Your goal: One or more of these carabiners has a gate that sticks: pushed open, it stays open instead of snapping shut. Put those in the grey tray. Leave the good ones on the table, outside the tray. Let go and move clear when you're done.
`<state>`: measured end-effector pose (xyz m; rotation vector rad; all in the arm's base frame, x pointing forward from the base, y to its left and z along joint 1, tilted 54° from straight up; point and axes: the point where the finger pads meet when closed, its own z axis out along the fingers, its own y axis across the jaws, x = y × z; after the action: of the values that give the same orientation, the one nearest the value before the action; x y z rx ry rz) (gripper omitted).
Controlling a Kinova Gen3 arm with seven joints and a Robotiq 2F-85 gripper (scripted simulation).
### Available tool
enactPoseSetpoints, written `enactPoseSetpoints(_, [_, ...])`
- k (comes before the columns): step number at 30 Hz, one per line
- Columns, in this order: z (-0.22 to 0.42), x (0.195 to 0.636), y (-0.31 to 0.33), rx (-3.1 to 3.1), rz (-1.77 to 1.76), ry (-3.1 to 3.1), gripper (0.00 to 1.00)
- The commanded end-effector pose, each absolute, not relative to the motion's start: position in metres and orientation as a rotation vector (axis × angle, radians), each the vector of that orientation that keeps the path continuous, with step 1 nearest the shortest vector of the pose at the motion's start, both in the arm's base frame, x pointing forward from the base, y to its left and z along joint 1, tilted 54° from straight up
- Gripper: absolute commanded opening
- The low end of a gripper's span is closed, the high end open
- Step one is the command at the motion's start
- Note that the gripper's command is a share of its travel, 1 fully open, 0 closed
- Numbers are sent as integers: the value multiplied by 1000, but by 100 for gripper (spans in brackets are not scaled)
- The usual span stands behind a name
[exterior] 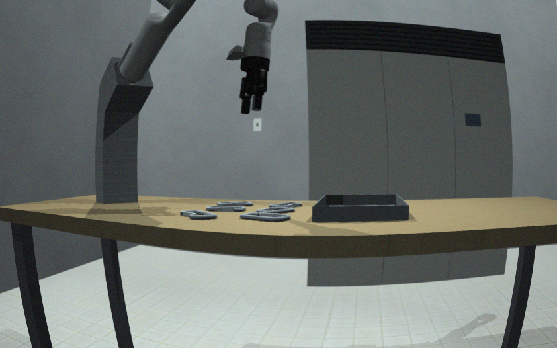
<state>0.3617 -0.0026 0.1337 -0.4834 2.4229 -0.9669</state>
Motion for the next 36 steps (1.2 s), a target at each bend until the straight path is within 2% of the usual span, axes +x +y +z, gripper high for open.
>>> enactPoseSetpoints(1, [123, 375, -17, -489, -992, 2363, 100])
enactPoseSetpoints(8, [123, 375, -17, -489, -992, 2363, 100])
enactPoseSetpoints(9, [68, 392, -10, -491, -998, 2365, 100])
enactPoseSetpoints(25, [68, 392, -10, -491, -998, 2365, 100])
enactPoseSetpoints(26, [13, 409, -11, -489, -972, 2351, 100])
enactPoseSetpoints(36, [13, 409, -11, -489, -972, 2351, 100])
